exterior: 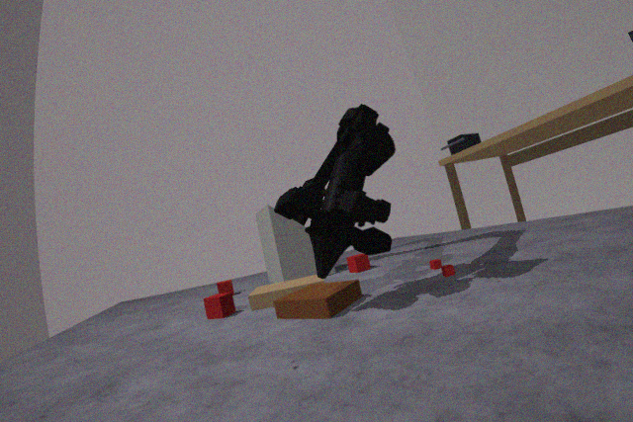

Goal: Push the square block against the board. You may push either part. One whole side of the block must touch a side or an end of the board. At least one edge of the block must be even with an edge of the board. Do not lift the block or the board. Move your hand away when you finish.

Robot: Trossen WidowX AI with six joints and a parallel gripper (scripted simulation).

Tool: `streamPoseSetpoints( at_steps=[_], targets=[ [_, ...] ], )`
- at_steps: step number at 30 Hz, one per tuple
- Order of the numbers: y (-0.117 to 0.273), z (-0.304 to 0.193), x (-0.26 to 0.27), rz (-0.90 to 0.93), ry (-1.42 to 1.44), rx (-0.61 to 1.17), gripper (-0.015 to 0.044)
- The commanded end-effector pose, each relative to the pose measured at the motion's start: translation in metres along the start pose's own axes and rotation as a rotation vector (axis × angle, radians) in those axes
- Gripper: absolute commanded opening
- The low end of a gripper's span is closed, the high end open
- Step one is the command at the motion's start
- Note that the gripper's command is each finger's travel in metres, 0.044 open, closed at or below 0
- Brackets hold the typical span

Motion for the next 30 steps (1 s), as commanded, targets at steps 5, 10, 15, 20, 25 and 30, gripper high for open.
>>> streamPoseSetpoints(
  at_steps=[5, 10, 15, 20, 25, 30],
  targets=[
    [-0.022, -0.036, -0.049, 0.091, -0.004, 0.082, 0.0],
    [-0.037, -0.075, -0.087, 0.218, -0.004, 0.143, 0.0],
    [-0.048, -0.115, -0.118, 0.362, -0.017, 0.16, 0.0],
    [-0.056, -0.157, -0.142, 0.509, -0.041, 0.13, 0.0],
    [-0.059, -0.176, -0.15, 0.575, -0.056, 0.1, 0.0],
    [-0.07, -0.176, -0.144, 0.576, -0.056, 0.1, 0.0]
  ],
)
Point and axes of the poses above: the point midway between the two fingers, 35 mm back from their tips, its own y axis back along the fingers, its own x axis across the jaws, z = x × y, the point moved 5 cm from there along y, back along the fingers, and after that the axes turned 1 degree about y, right-handed, at the moved point
